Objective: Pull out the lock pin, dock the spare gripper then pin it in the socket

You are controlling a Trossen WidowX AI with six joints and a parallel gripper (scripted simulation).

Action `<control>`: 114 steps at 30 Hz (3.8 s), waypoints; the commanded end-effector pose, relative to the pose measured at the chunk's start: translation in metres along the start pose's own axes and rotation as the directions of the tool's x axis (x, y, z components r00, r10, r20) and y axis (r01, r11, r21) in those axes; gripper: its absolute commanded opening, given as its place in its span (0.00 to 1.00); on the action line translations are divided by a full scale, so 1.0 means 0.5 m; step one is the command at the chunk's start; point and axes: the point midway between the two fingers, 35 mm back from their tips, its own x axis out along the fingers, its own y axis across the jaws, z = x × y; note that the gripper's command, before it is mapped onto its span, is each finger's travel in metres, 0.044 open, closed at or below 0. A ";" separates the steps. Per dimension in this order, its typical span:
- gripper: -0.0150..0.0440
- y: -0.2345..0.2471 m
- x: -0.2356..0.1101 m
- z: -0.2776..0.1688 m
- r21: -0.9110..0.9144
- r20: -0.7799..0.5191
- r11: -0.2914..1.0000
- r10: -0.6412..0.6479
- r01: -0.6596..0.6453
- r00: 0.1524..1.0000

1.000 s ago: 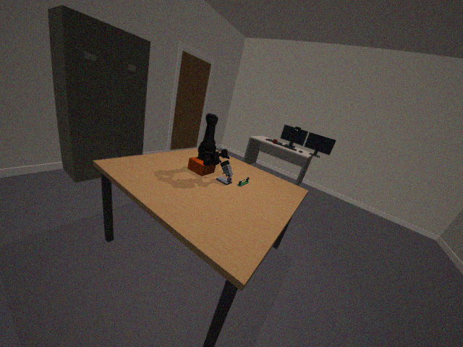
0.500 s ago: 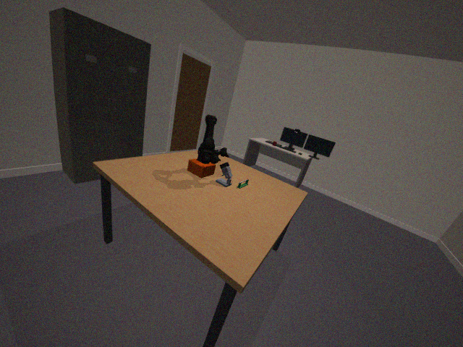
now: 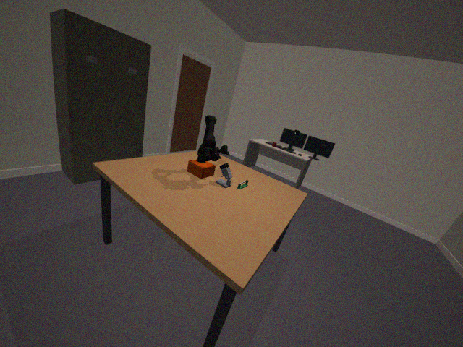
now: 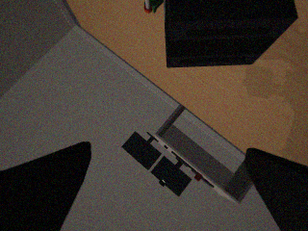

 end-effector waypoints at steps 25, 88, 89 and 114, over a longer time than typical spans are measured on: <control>0.56 0.006 0.173 -0.128 0.002 0.013 1.000 0.013 -0.013 1.000; 0.56 0.218 0.407 0.125 -0.500 0.805 -0.801 -0.570 -0.329 0.164; 0.56 0.213 0.411 0.131 -0.500 0.805 -0.801 -0.570 -0.329 0.164; 0.56 0.111 0.469 0.247 -0.500 0.805 -0.801 -0.570 -0.329 0.163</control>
